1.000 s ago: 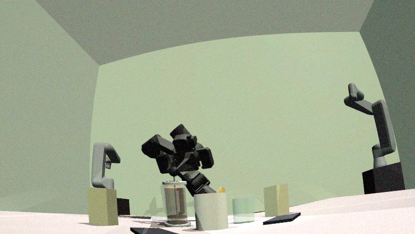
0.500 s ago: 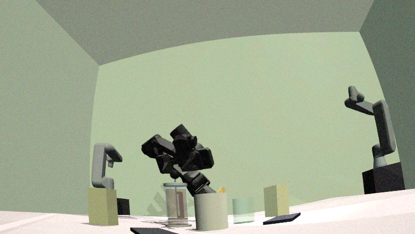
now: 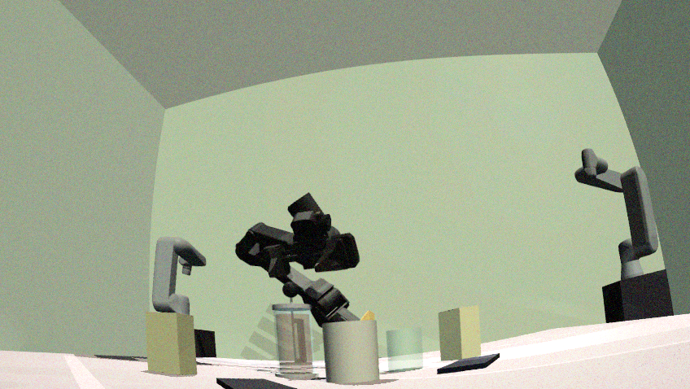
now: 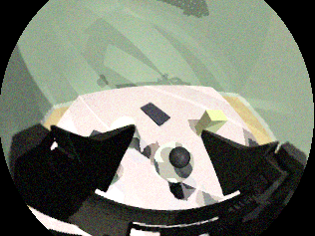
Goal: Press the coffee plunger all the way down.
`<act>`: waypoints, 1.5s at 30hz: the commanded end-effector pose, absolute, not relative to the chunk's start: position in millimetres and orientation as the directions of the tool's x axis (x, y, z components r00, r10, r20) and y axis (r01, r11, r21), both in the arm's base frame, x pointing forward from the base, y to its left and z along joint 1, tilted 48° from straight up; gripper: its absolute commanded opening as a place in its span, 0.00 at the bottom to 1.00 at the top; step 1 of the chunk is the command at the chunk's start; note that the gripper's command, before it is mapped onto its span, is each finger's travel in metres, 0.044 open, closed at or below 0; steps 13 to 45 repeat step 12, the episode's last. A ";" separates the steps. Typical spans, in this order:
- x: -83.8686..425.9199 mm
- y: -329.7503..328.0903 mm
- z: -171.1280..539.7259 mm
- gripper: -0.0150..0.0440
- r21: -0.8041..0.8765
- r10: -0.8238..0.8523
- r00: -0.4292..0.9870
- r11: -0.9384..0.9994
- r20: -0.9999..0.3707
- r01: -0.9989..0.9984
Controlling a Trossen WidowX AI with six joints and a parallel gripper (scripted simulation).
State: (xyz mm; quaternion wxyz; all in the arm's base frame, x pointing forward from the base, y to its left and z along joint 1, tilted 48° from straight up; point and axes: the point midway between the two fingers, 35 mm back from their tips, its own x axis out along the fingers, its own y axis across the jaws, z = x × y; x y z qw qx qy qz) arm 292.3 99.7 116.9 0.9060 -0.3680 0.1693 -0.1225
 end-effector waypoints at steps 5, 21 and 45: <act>264.8 127.4 163.5 1.00 -0.715 -0.360 0.911 0.690 -0.199 0.116; 264.8 127.2 163.1 1.00 -0.715 -0.360 0.911 0.690 -0.199 0.116; 264.8 127.2 163.1 1.00 -0.715 -0.360 0.911 0.690 -0.199 0.116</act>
